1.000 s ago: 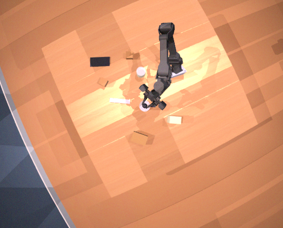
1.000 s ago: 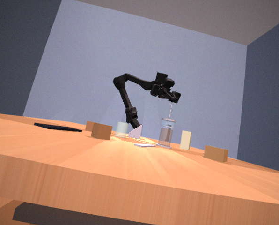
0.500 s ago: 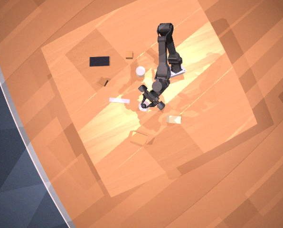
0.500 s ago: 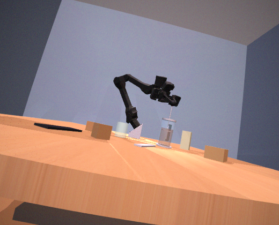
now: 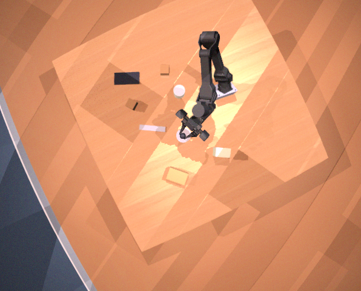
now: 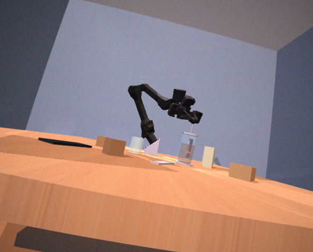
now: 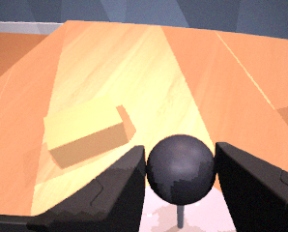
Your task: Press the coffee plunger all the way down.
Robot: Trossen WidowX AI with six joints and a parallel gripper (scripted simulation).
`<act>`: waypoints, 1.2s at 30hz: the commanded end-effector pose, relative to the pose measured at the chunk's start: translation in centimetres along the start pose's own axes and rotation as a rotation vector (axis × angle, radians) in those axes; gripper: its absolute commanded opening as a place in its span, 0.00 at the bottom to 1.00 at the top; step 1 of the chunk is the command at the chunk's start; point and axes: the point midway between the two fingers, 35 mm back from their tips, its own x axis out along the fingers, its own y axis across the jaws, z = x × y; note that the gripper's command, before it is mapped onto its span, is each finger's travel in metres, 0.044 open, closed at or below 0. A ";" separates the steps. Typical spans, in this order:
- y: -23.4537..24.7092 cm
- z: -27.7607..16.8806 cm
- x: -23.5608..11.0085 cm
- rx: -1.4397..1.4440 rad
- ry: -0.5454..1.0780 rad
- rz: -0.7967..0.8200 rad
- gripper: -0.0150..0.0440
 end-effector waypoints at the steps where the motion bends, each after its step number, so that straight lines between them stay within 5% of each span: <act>1: 0.0 -2.6 1.0 -0.028 0.058 0.002 0.46; 36: 0.0 -2.6 2.1 -0.028 0.057 -0.001 0.46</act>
